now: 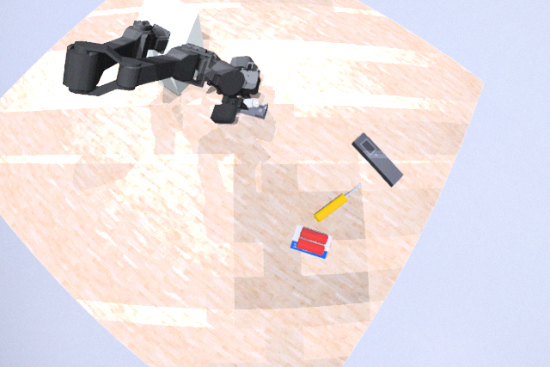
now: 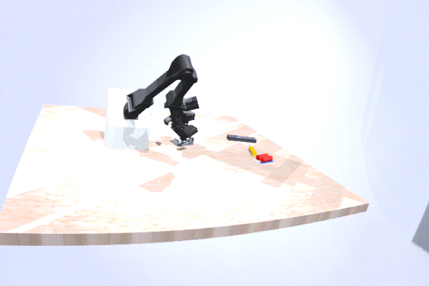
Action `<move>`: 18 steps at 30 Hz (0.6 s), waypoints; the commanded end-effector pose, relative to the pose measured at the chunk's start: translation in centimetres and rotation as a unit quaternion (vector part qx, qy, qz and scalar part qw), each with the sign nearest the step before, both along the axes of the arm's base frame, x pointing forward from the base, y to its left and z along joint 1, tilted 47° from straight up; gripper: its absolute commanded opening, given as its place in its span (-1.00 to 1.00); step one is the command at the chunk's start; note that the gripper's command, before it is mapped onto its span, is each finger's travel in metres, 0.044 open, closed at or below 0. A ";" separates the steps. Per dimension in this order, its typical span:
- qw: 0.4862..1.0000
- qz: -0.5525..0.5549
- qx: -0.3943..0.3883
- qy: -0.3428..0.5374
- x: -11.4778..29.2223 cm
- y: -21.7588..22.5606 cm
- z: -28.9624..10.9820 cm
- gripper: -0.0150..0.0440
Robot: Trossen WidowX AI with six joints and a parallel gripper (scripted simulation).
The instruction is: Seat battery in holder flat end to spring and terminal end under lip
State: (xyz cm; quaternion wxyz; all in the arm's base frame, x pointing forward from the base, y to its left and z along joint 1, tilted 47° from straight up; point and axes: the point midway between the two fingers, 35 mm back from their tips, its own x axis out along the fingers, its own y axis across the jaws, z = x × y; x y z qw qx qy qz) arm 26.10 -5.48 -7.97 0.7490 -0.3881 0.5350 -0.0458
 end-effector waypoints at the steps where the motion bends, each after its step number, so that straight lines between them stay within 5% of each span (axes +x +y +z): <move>1: 1.000 -0.005 -0.003 0.007 -0.4 -0.2 -0.1 -0.22; 18: 1.000 -0.005 -0.006 0.010 0.1 0.1 -0.2 -0.22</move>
